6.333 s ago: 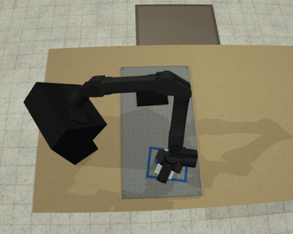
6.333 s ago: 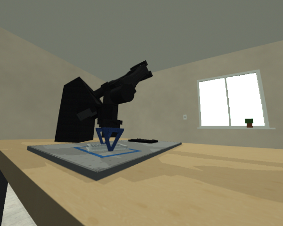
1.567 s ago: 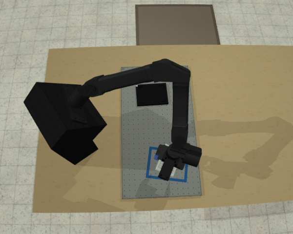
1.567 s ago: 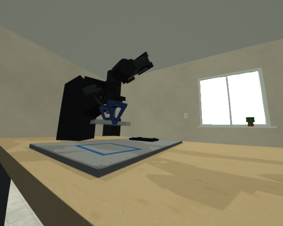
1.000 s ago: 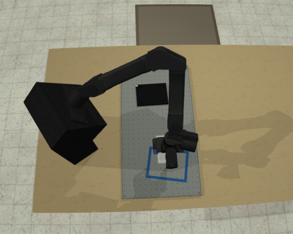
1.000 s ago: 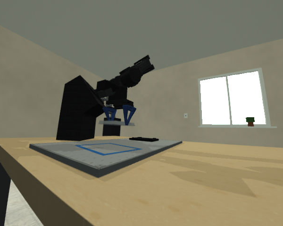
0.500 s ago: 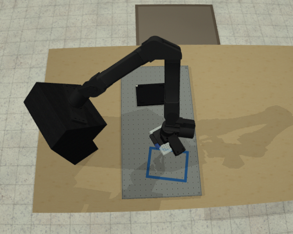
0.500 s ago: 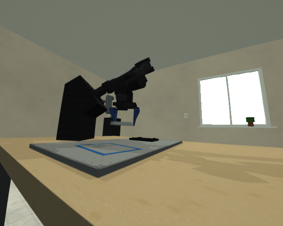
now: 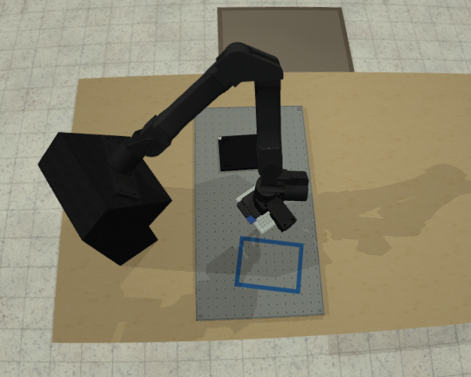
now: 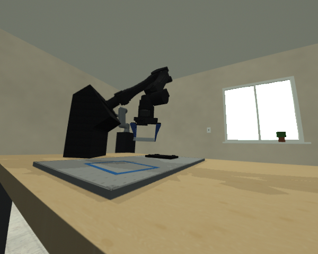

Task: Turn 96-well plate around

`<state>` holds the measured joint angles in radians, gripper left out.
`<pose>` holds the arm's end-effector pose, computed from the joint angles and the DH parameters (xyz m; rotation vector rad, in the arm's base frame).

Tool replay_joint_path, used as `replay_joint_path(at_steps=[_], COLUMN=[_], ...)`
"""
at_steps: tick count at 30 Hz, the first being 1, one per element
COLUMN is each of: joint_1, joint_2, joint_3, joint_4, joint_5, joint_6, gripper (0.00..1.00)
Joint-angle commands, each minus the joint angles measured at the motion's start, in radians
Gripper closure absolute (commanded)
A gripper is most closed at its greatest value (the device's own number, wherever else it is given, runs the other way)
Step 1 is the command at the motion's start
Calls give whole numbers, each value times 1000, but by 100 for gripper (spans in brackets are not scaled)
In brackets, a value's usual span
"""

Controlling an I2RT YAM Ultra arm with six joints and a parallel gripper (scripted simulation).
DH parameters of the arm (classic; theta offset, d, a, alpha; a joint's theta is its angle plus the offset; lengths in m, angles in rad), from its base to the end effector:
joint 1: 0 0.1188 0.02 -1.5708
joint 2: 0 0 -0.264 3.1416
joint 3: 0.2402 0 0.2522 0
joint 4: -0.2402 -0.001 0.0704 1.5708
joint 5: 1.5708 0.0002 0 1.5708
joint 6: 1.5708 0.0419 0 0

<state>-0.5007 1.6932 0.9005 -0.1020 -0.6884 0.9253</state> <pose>0.3037 -0.1347 0.1682 1.3595 2.0408 1.0327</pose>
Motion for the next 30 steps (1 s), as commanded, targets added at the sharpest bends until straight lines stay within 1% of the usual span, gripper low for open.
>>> replay_joint_path(at_steps=[1, 16, 18, 30], joint_1=[-4, 129, 129, 251], joint_2=[-12, -151, -151, -249], joint_3=[-3, -84, -84, -122], joint_4=[10, 24, 24, 16], joint_5=[19, 107, 107, 193], joint_6=[21, 143, 143, 243], gripper=[100, 100, 100, 100])
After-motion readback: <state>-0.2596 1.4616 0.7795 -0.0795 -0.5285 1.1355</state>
